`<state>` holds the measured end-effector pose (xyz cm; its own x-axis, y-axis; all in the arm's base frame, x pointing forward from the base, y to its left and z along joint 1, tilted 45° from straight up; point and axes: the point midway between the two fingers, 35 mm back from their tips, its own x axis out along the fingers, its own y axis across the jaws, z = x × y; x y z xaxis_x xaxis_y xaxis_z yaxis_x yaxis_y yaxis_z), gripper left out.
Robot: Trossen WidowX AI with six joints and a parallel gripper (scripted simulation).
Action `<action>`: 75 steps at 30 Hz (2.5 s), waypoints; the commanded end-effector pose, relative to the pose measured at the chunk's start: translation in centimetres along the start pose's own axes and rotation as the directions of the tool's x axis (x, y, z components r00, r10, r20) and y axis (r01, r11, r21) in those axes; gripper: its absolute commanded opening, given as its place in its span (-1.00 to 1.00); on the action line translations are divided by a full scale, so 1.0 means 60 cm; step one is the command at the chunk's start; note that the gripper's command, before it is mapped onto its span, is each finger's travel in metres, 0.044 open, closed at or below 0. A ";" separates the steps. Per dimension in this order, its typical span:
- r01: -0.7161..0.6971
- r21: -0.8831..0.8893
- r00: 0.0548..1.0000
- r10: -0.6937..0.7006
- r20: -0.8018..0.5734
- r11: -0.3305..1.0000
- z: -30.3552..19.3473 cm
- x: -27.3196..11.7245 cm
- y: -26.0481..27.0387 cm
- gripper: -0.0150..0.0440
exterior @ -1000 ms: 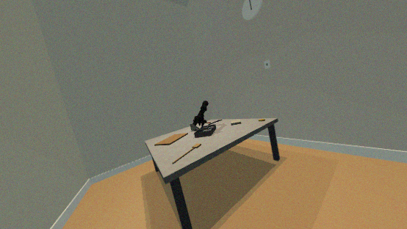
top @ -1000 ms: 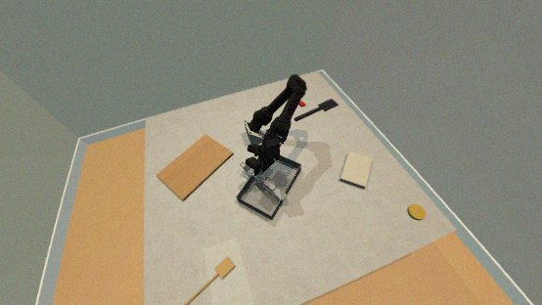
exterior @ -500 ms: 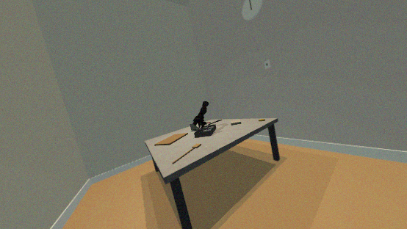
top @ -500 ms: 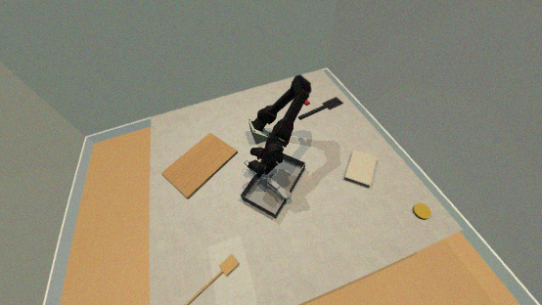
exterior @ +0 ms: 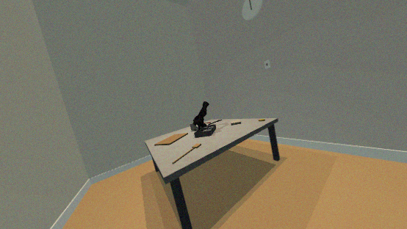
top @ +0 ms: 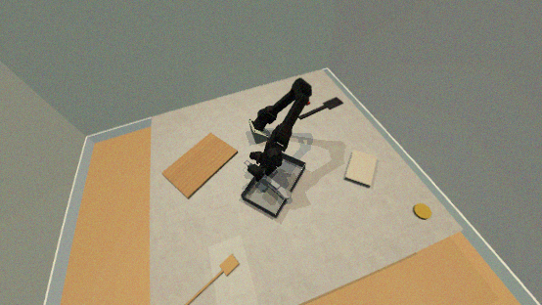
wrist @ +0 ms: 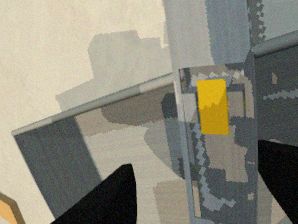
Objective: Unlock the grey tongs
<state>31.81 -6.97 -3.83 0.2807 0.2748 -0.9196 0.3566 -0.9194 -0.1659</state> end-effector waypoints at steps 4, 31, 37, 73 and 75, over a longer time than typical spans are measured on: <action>0.008 0.006 1.000 -0.008 0.014 1.000 0.009 0.025 -0.007 0.39; 0.004 0.000 1.000 -0.004 0.003 1.000 0.004 0.024 -0.004 -0.64; 0.004 0.002 1.000 -0.004 0.008 1.000 0.000 -0.011 0.021 -1.00; 0.348 -0.001 0.937 -0.347 0.046 0.938 0.012 -0.081 0.051 -1.00; 0.382 0.001 0.923 -0.382 0.042 0.924 0.012 -0.082 0.050 -1.00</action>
<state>30.72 -11.11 -0.20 0.0991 0.5457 -0.8321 0.4291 -0.7779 -0.4590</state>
